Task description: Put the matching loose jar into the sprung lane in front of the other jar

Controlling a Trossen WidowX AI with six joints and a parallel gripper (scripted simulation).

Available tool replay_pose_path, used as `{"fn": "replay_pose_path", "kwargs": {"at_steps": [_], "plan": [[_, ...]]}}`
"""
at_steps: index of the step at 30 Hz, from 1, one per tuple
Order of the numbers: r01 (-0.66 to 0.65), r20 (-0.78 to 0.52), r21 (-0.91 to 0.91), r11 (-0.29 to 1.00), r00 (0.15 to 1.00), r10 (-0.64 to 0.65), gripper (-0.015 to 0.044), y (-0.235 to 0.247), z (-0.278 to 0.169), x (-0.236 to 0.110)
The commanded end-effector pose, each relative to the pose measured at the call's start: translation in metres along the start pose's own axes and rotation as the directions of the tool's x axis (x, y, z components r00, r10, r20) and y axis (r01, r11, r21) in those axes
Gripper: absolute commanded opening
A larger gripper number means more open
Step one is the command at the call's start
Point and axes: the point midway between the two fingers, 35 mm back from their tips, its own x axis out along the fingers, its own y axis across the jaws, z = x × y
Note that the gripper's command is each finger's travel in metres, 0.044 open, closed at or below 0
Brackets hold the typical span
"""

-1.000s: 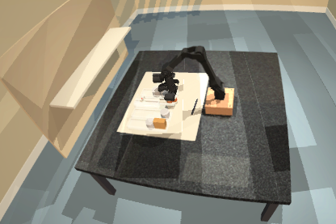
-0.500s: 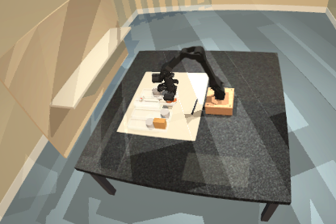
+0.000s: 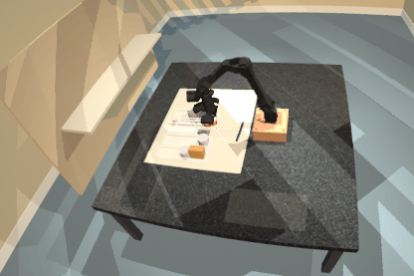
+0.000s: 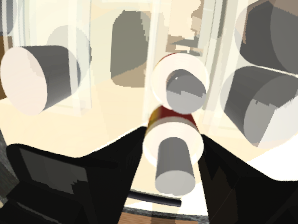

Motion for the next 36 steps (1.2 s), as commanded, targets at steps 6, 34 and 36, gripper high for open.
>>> {"fn": "replay_pose_path", "kwargs": {"at_steps": [6, 34, 36], "plan": [[-0.003, 0.030, -0.005, 1.000, 1.000, 0.003, 0.0000, 0.0006, 0.0116, -0.0049], [-0.003, 0.031, -0.005, 1.000, 1.000, 0.003, 0.0000, 0.0005, 0.0197, -0.0074], [-0.003, 0.031, -0.005, 1.000, 1.000, 0.003, 0.0000, 0.0005, 0.0198, -0.0071]]}}
